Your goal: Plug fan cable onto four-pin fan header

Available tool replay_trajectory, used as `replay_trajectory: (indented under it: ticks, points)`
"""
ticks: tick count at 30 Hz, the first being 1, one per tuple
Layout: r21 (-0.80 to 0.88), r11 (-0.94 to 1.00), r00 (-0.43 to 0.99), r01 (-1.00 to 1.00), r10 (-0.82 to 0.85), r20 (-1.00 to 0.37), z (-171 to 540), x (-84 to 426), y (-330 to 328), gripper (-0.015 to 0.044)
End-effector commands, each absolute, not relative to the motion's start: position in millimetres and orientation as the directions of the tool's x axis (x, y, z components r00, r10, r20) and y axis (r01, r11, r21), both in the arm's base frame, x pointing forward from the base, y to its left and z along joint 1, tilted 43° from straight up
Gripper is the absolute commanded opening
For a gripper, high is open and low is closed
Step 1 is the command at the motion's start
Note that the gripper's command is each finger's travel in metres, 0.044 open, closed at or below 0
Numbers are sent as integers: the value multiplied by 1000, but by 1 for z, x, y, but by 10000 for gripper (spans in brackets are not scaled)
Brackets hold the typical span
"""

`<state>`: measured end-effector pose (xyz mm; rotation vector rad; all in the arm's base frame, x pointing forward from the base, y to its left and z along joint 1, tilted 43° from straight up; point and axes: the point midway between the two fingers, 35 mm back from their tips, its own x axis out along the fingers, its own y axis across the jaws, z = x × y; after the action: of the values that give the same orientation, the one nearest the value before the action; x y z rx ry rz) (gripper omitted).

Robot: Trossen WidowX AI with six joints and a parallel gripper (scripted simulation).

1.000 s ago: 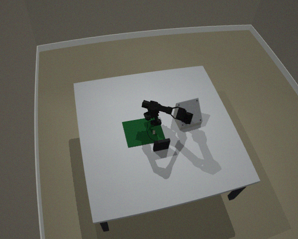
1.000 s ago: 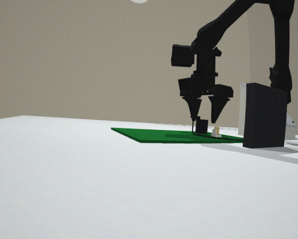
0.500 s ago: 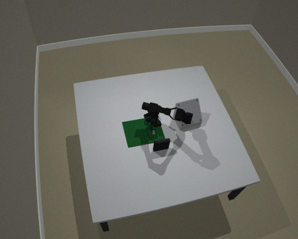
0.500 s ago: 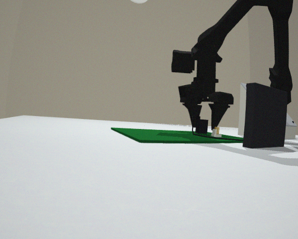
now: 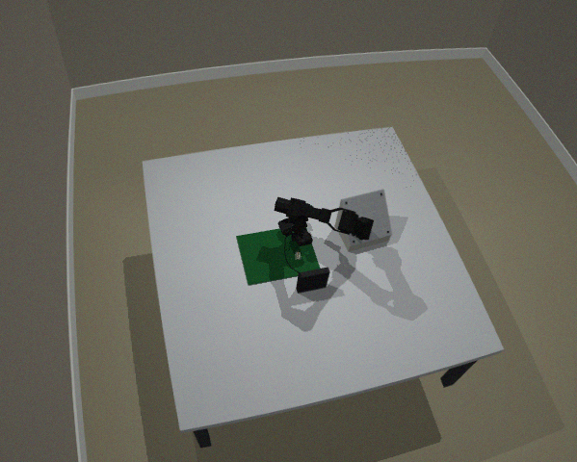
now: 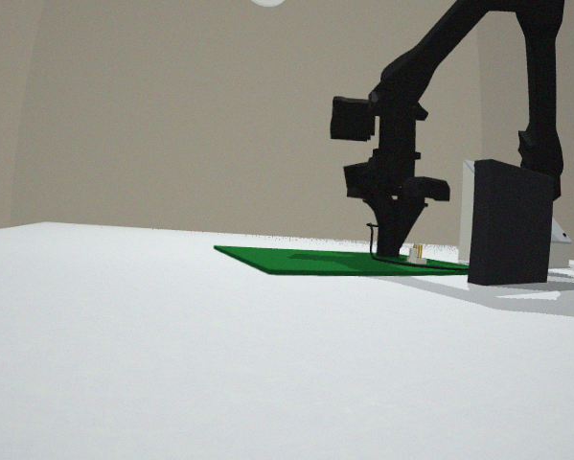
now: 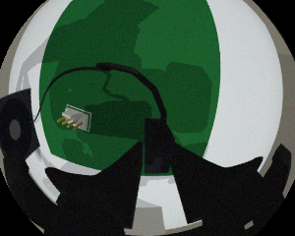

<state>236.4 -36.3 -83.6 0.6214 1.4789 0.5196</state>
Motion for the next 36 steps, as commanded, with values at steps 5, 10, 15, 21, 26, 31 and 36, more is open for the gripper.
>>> replay_trajectory:
  ticks: [5, 10, 15, 21, 26, 31, 36]
  points:
    - [667, 743, 38, 54, 666, -745, -81, 237, -39, 0]
    - [671, 739, 38, 62, 670, -741, -47, 235, -70, 0]
    - [671, 739, 38, 62, 670, -741, -48, 235, -70, 0]
    - [664, 742, 38, -92, 669, -743, -41, 239, -63, 0]
    - [638, 725, 39, -261, 668, -743, -33, 244, -56, 0]
    - [593, 686, 39, -422, 667, -744, -26, 248, -47, 0]
    - [531, 625, 39, -572, 668, -743, -18, 252, -39, 0]
